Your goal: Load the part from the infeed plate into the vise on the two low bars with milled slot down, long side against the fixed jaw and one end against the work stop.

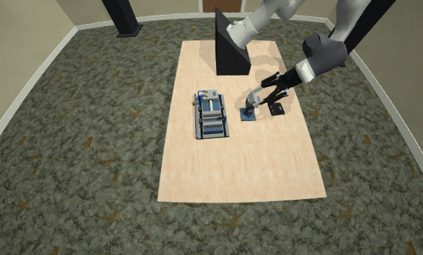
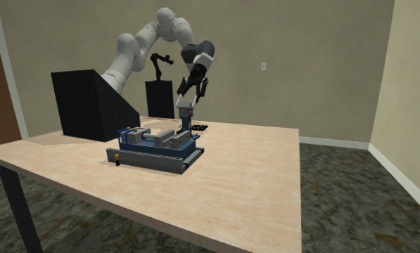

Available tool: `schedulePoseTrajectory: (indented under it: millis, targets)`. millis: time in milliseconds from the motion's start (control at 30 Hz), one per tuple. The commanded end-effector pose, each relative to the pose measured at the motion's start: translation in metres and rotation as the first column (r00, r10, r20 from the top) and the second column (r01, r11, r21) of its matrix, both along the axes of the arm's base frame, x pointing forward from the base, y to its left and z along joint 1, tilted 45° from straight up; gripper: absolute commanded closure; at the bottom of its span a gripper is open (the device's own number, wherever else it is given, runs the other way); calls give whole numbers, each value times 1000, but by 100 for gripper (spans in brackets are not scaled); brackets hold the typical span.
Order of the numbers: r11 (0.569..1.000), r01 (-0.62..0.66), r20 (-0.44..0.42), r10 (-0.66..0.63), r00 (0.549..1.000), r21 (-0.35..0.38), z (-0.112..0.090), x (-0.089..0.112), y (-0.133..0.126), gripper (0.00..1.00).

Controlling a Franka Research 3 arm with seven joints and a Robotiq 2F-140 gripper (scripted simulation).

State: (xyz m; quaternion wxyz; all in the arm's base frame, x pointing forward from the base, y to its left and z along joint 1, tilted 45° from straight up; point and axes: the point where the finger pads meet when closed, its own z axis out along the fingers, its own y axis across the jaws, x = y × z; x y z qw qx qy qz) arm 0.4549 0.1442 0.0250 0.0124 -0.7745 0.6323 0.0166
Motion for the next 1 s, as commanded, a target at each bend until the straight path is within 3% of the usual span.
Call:
schedulePoseTrajectory:
  millis: [0, 967]
  targets:
    - [999, 43, 3, -43, 999, -16, 1, 1, 0, 49]
    - [998, 43, 8, -43, 999, -40, 1, 1, 0, 49]
